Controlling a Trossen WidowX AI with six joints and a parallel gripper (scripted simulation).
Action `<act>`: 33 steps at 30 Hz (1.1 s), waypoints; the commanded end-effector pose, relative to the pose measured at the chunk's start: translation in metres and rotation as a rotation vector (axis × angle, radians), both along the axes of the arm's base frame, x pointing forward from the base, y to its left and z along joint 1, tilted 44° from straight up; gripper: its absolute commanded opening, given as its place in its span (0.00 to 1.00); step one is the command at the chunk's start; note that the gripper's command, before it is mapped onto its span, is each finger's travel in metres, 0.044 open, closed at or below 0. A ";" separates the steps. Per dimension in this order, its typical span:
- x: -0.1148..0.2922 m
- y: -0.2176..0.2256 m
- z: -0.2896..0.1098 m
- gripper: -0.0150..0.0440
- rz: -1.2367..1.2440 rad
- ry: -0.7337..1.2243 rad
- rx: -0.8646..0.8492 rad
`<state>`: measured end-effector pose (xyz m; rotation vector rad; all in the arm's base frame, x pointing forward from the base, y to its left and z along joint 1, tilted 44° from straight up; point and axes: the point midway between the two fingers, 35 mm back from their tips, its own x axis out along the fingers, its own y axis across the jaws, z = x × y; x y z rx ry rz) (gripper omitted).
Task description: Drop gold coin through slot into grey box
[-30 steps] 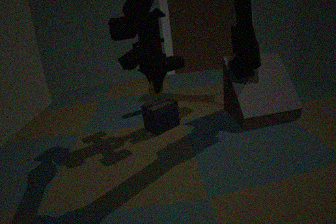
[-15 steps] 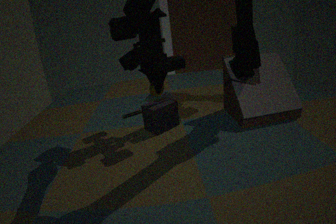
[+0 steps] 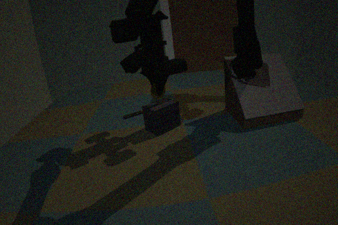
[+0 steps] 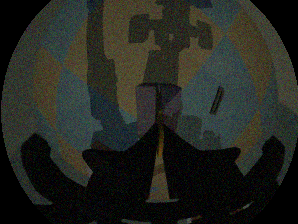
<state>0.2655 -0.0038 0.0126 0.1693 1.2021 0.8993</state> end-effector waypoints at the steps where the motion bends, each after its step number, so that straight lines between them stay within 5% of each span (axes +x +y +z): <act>1: 0.000 0.002 -0.001 0.25 -0.006 0.004 0.005; 19: 0.001 0.009 -0.009 0.25 -0.004 0.002 0.005; 25: 0.001 0.008 -0.008 0.52 0.001 -0.001 0.001; 33: 0.001 0.008 -0.008 0.53 0.001 -0.001 0.001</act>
